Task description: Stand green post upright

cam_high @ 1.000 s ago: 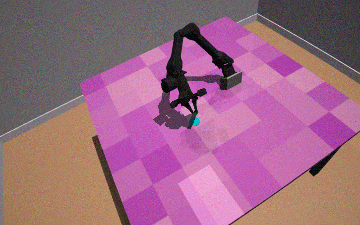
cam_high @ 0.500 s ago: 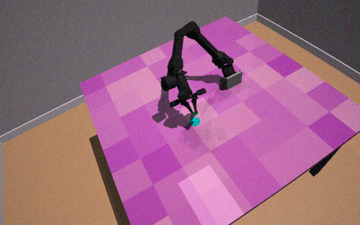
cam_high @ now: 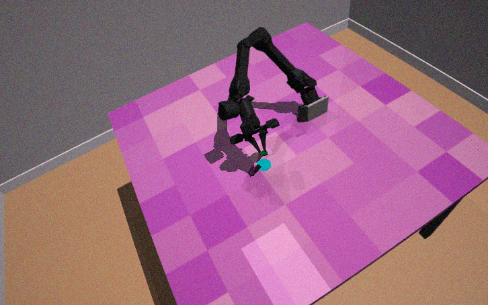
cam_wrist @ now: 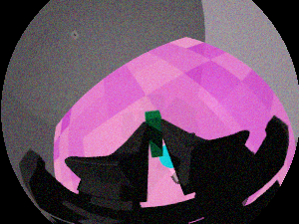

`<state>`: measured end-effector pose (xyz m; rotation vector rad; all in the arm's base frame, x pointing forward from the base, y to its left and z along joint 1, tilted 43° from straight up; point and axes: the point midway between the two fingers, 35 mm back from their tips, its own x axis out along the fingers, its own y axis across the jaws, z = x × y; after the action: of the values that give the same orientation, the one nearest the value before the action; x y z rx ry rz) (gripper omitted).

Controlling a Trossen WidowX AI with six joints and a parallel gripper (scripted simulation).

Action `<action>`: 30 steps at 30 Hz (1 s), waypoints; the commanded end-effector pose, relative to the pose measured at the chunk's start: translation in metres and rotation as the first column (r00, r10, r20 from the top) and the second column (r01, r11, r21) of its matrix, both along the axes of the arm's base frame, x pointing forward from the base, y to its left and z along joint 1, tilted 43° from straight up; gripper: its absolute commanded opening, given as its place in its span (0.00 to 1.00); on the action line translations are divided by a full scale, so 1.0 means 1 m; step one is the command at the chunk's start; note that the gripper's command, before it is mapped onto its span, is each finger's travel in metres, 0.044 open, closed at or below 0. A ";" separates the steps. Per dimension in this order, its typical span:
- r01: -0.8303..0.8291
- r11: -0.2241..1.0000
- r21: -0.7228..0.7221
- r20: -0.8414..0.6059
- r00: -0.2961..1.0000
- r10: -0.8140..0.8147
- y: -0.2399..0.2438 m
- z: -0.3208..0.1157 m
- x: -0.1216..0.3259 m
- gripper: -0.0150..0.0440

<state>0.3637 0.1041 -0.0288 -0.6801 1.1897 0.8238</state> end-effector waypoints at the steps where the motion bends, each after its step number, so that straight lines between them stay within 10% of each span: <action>1: -0.014 1.000 0.025 0.019 1.000 0.014 0.001 0.002 0.000 0.29; 30: -0.093 0.981 0.168 0.181 0.982 0.062 -0.004 0.014 -0.004 0.29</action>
<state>0.3606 0.0997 -0.0165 -0.6419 0.9527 0.8918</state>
